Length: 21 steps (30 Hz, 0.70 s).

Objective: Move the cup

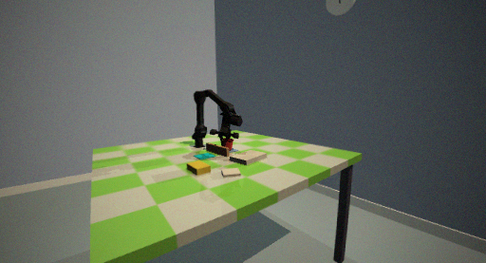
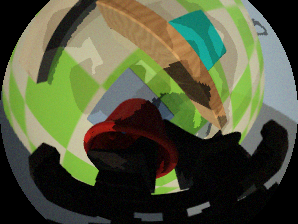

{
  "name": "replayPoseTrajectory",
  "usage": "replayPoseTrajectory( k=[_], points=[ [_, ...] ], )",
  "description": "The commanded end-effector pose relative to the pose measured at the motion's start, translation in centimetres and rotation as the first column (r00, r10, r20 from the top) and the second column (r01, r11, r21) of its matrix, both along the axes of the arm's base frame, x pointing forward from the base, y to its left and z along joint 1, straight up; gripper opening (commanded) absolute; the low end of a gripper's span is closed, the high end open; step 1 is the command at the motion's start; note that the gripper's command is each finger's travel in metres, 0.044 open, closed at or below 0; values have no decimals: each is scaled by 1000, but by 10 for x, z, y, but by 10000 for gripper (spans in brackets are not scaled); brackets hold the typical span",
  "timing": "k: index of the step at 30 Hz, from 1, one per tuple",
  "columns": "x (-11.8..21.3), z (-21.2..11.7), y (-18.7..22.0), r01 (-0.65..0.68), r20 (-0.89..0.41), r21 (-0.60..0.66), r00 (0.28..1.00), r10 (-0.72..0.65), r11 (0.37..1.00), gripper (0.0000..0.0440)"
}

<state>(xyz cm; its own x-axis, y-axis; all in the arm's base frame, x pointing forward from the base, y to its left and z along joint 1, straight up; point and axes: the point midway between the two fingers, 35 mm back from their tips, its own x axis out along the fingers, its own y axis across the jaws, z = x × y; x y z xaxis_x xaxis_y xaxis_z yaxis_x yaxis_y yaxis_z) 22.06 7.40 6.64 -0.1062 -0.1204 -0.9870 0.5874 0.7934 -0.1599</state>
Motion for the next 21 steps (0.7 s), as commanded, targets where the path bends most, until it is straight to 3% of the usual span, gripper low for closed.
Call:
replayPoseTrajectory(
  k=[1,21],
  points=[
    [-2,2,-3,9,-3,-5,1000,-9,1000,6],
    [7,59,-16,168,107,58,979,-173,984,0]
  ],
)
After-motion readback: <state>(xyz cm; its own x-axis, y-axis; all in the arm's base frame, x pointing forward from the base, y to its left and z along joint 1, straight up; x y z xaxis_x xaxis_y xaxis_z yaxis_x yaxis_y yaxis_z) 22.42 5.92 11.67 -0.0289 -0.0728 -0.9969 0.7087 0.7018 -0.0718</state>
